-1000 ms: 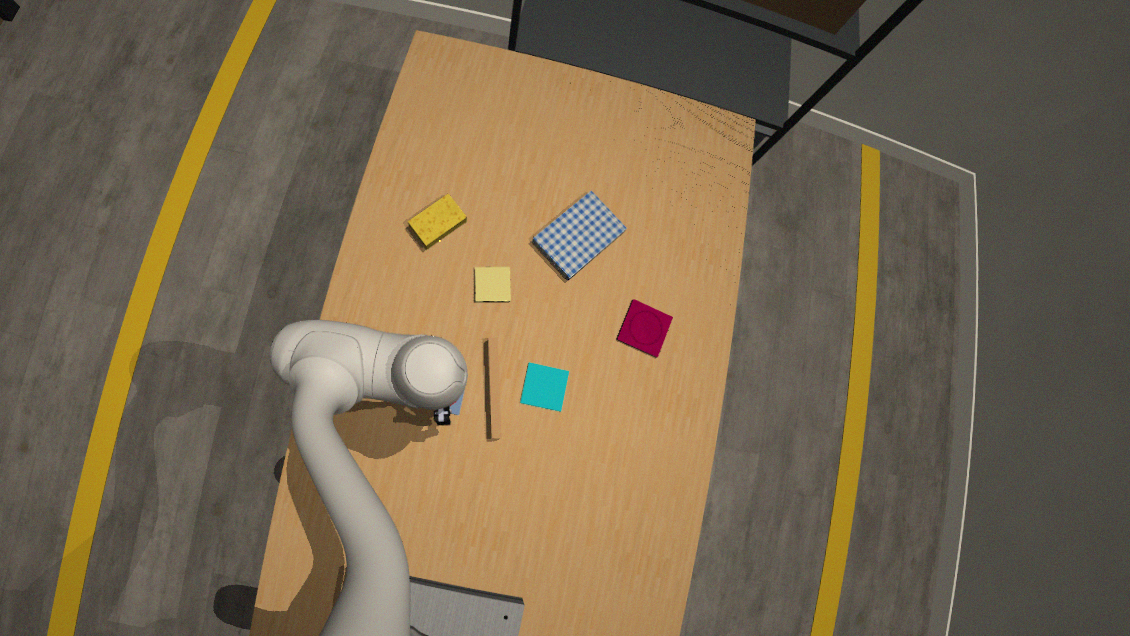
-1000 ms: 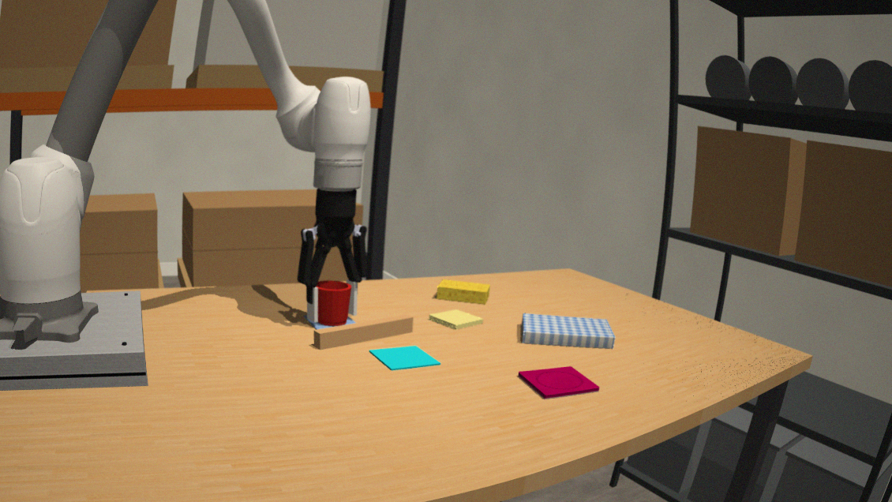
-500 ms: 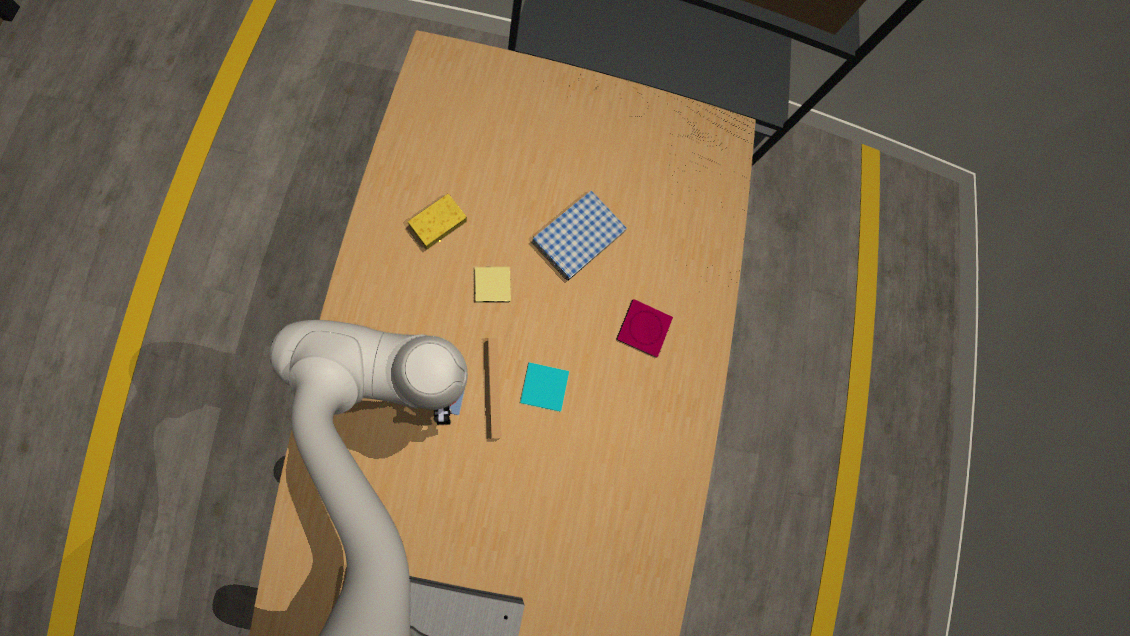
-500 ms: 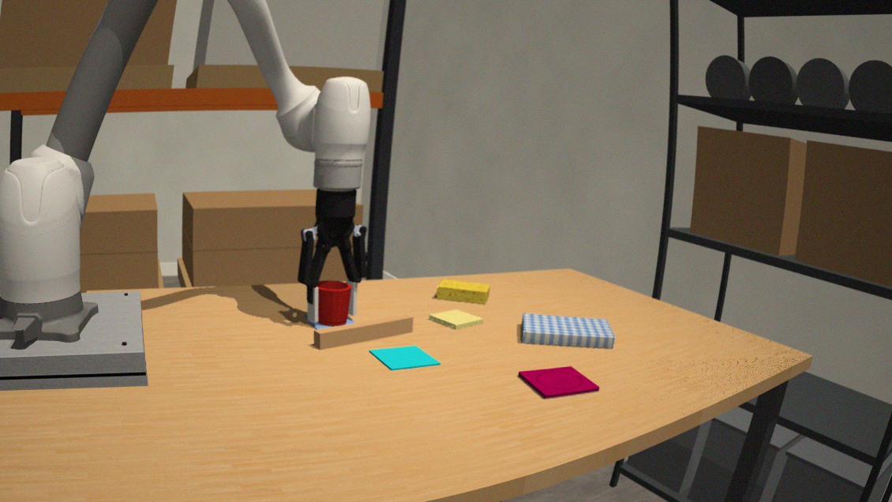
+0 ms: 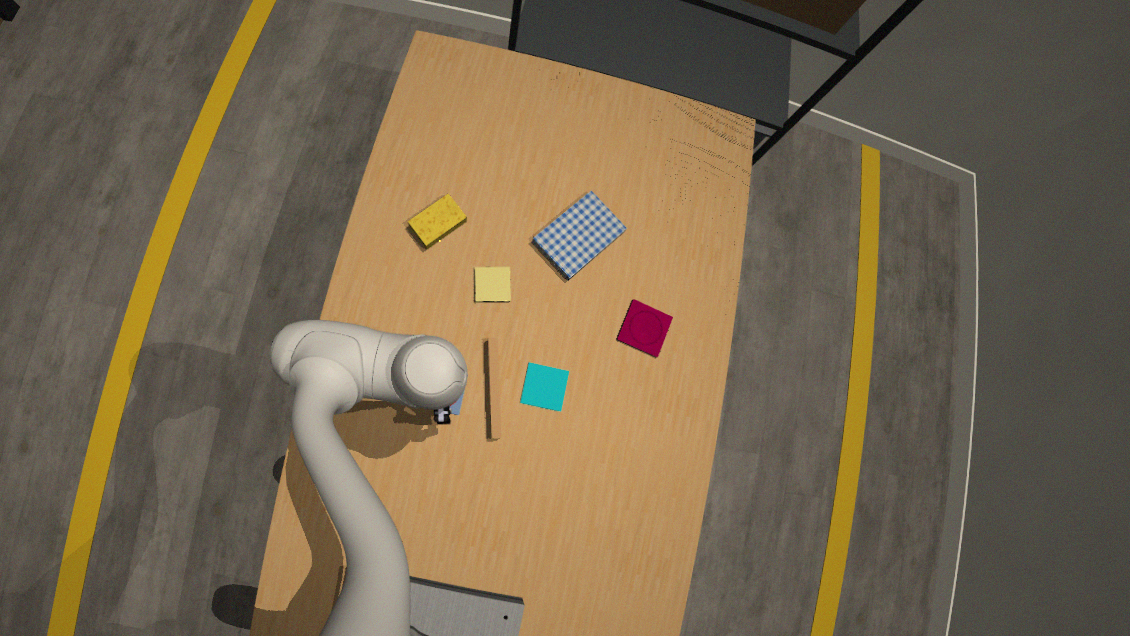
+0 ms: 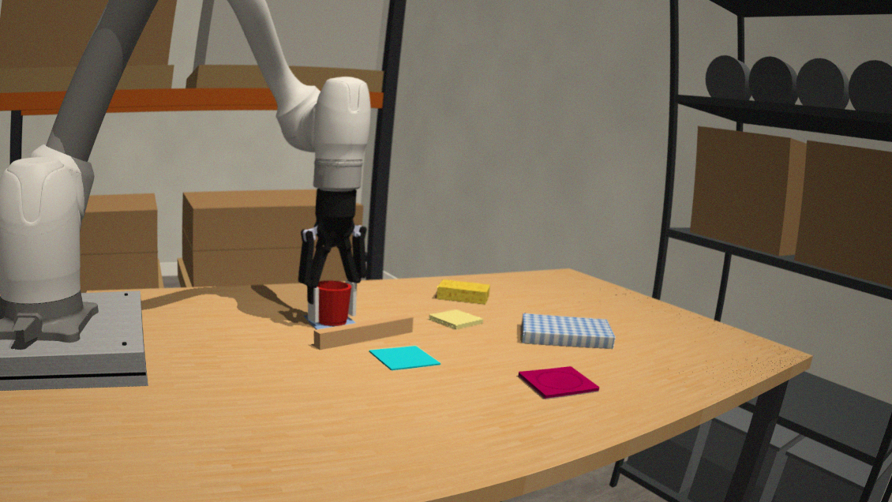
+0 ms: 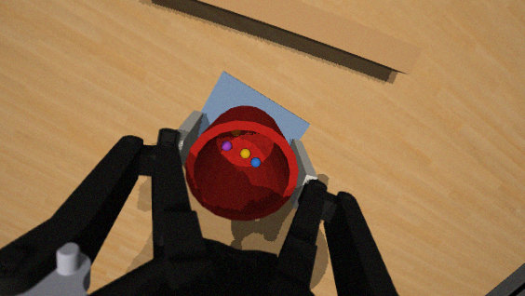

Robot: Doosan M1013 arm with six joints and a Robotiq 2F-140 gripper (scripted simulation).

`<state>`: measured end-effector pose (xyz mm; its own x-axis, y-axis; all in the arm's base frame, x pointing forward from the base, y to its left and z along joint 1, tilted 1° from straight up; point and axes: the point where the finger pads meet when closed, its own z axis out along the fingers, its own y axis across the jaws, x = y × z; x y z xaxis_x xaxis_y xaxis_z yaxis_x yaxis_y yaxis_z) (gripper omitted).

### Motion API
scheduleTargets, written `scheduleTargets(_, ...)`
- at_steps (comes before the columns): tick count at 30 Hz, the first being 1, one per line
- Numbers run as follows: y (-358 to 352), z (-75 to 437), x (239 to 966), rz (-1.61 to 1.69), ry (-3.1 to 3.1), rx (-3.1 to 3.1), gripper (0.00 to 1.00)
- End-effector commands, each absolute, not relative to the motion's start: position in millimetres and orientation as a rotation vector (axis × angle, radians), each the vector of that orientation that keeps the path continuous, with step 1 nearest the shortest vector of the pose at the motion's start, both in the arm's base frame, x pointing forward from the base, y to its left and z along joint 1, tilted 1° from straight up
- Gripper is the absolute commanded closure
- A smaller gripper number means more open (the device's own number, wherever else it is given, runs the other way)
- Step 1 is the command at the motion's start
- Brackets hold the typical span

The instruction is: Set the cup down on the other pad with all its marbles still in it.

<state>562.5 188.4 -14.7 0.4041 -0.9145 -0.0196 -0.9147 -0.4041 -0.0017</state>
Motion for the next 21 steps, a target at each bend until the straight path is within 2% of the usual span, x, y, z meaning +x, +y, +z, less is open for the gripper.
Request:
scheduleTargets(1,190.1,-18.8,559.4,0.032,1.712,-2.621,0.46)
scheduleTargets(21,190.1,-18.8,559.4,0.032,1.712,-2.621,0.48)
